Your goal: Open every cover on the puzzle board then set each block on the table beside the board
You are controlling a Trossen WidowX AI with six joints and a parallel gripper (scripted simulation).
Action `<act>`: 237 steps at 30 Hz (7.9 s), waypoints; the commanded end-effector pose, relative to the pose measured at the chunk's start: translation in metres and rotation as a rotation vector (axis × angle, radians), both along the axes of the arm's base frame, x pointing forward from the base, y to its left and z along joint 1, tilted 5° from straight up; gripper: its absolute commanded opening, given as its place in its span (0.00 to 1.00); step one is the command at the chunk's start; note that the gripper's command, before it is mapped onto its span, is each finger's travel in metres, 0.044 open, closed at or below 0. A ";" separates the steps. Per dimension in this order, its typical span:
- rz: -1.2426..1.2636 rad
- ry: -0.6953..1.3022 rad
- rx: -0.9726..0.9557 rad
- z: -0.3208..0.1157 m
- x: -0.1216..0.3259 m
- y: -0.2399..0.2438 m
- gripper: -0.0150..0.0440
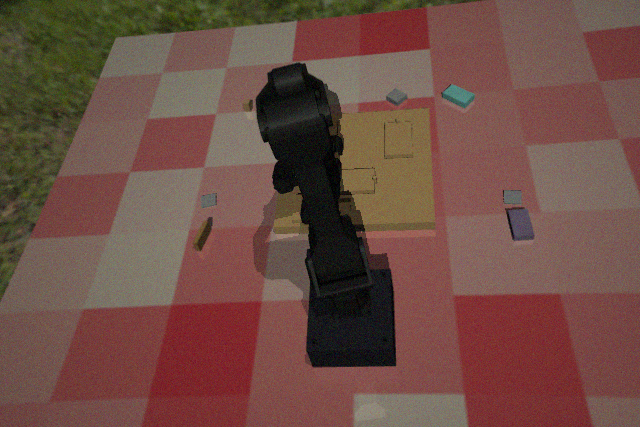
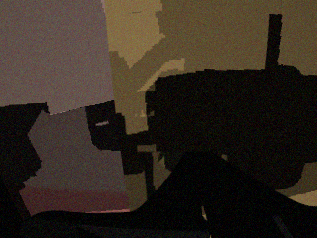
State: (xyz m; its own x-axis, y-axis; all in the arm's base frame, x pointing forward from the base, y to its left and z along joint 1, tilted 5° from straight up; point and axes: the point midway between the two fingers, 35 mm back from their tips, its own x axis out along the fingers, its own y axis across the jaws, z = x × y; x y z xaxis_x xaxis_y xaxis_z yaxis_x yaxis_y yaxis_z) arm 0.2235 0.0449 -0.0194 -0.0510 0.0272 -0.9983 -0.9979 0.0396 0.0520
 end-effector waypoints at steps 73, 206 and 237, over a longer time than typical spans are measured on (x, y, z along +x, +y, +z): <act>0.000 -0.003 0.006 0.054 0.061 0.004 0.25; -0.002 -0.004 0.007 -0.002 0.050 -0.005 0.25; -0.002 -0.001 0.006 -0.001 0.019 -0.014 0.25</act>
